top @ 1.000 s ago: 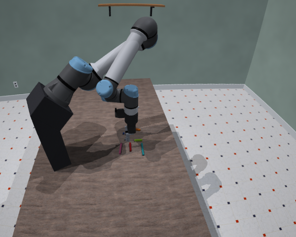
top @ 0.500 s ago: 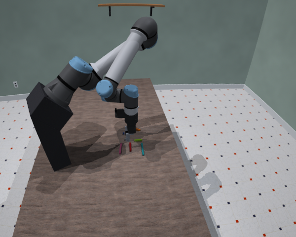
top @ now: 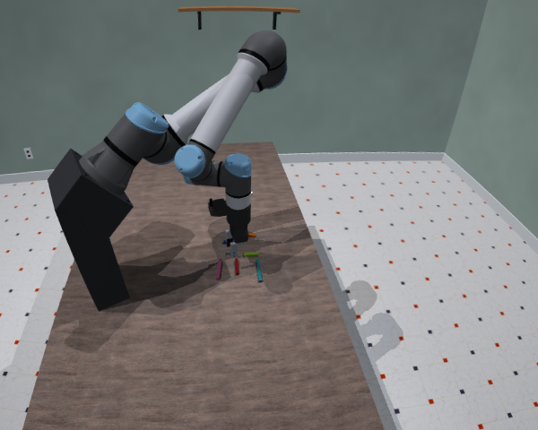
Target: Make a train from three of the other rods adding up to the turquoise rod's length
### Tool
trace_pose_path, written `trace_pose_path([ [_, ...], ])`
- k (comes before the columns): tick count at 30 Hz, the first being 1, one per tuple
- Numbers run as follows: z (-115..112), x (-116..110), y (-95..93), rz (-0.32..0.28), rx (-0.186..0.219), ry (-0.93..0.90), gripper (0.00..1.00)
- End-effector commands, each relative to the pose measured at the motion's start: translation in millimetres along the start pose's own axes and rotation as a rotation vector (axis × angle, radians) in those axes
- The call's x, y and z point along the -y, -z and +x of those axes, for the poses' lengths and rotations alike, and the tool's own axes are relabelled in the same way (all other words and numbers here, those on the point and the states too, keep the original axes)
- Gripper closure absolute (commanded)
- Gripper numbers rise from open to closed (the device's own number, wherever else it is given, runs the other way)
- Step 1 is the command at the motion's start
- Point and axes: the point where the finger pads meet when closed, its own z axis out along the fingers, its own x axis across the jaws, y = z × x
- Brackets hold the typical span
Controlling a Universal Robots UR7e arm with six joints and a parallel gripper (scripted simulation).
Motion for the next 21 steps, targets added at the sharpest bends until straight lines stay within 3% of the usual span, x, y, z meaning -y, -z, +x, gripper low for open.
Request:
trace_pose_path([
  [1,-3.4,0.0,0.1,0.0,-0.002,0.101,0.0],
  [9,-9.3,-0.3,-0.1,0.0,-0.002,0.277,0.0],
  [21,-22.3,-4.0,-0.4,-0.001,-0.002,0.694,0.0],
])
